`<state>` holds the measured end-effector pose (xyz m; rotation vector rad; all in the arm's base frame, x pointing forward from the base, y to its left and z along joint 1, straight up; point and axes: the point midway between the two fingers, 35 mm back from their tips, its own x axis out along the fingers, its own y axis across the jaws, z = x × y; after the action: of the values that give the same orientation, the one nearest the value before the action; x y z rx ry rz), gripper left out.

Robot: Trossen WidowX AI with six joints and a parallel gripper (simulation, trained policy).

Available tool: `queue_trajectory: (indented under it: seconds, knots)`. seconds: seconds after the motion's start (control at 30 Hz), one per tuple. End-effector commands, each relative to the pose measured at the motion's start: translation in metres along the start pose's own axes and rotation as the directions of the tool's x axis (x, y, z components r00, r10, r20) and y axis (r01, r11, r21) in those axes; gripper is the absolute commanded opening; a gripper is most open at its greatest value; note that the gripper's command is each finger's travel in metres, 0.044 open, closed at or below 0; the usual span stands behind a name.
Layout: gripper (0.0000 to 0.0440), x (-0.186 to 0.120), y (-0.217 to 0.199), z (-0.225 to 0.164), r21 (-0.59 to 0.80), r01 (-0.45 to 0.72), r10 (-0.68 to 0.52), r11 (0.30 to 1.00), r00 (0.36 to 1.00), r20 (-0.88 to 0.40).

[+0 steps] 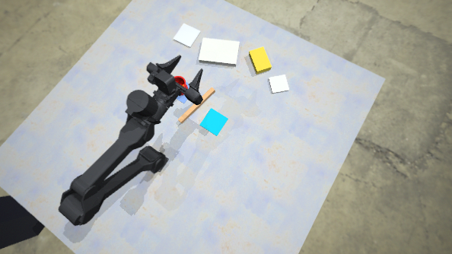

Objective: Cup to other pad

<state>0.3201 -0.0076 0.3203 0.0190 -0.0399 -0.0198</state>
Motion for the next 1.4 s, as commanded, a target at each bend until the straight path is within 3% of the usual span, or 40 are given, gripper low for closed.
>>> queue_trajectory:
  seconds: [0.0, 0.47, 0.53, 0.73, 1.37]
  knots:
    - [0.0374, 0.000, 0.001, 0.001, -0.001, -0.003, 0.003, 1.000, 1.000, 0.001]
    - [0.0023, 0.008, 0.009, 0.011, 0.023, -0.021, 0.023, 1.000, 0.998, -0.059]
    - [0.0038, 0.010, 0.011, 0.011, 0.036, -0.025, 0.027, 0.999, 0.997, -0.074]
    - [0.0143, 0.016, 0.019, 0.015, 0.086, -0.038, 0.048, 0.996, 0.992, -0.118]
    - [0.0120, 0.034, 0.045, 0.016, 0.261, -0.037, 0.117, 0.965, 0.947, -0.300]
